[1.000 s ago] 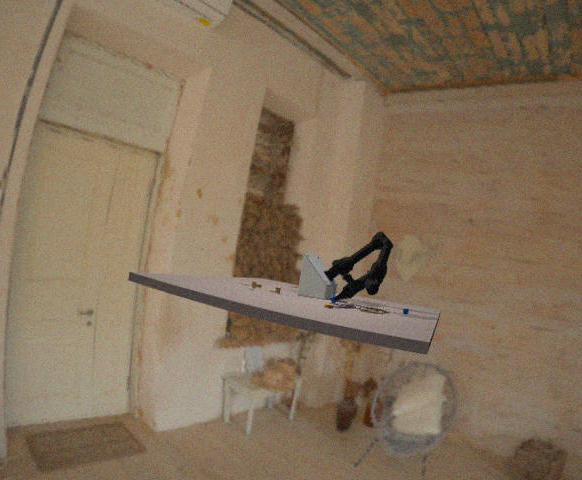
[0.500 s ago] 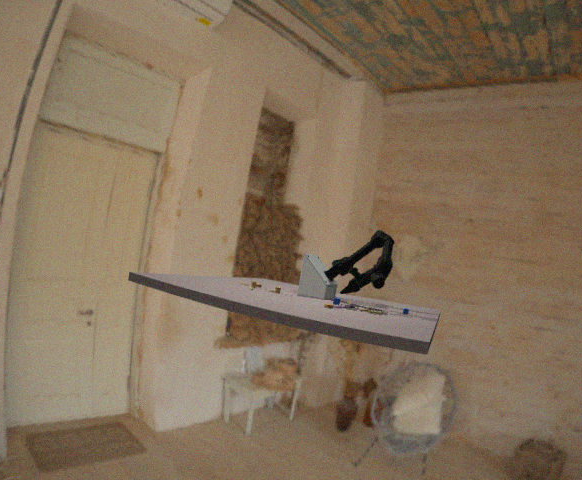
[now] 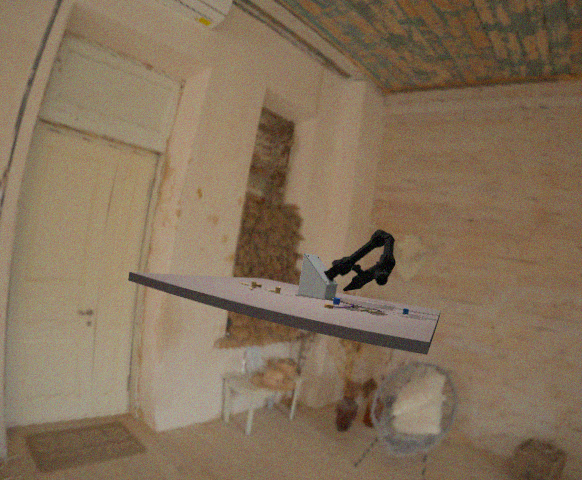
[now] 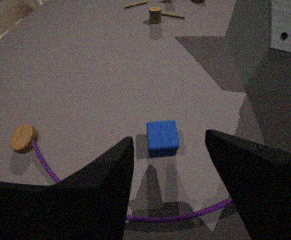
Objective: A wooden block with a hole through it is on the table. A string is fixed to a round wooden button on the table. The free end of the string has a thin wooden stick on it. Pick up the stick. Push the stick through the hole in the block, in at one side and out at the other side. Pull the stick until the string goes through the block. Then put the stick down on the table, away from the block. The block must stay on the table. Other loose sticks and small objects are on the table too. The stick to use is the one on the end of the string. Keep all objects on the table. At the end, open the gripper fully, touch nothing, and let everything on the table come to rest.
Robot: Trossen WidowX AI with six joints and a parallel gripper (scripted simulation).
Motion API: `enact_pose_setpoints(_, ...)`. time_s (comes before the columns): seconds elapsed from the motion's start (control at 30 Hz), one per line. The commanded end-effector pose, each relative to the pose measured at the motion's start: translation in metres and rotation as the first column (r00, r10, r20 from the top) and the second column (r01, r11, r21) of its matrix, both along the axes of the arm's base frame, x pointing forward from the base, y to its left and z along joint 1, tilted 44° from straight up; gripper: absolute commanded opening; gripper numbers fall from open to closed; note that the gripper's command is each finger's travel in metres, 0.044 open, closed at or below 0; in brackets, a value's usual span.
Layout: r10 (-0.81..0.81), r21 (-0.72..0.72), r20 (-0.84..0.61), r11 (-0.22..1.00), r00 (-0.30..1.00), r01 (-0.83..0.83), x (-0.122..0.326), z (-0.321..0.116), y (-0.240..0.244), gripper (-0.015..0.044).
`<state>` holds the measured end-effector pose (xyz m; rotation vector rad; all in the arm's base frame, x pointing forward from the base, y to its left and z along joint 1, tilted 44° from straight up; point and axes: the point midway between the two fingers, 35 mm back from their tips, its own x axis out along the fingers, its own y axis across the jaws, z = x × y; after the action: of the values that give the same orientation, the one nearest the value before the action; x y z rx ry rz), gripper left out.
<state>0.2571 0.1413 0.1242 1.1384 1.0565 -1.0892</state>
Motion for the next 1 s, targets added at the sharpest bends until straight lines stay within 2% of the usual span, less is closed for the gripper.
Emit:
enact_pose_setpoints(0.0,0.014,0.001,-0.004,1.0,1.0,-0.014,0.0,0.0,0.0,0.0262)
enact_pose_setpoints(0.1,0.211,0.018,-0.049,0.977,0.976,-0.21,0.0,-0.006,-0.002,0.0341)
enact_pose_setpoints(0.23,0.53,0.075,-0.086,0.848,0.843,-0.525,0.0,-0.015,-0.006,0.044)
enact_pose_setpoints(0.33,0.732,0.12,-0.073,0.681,0.677,-0.723,0.0,-0.021,-0.009,0.044)
enact_pose_setpoints(0.47,0.92,0.152,-0.01,0.388,0.391,-0.909,0.0,-0.027,-0.012,0.044)
enact_pose_setpoints(0.57,0.988,0.141,0.057,0.137,0.147,-0.98,0.001,-0.031,-0.014,0.044)
enact_pose_setpoints(0.77,0.982,0.088,0.15,-0.132,-0.118,-0.987,0.001,-0.036,-0.017,0.044)
enact_pose_setpoints(0.97,0.9,-0.018,0.202,-0.39,-0.385,-0.921,0.002,-0.038,-0.02,0.044)
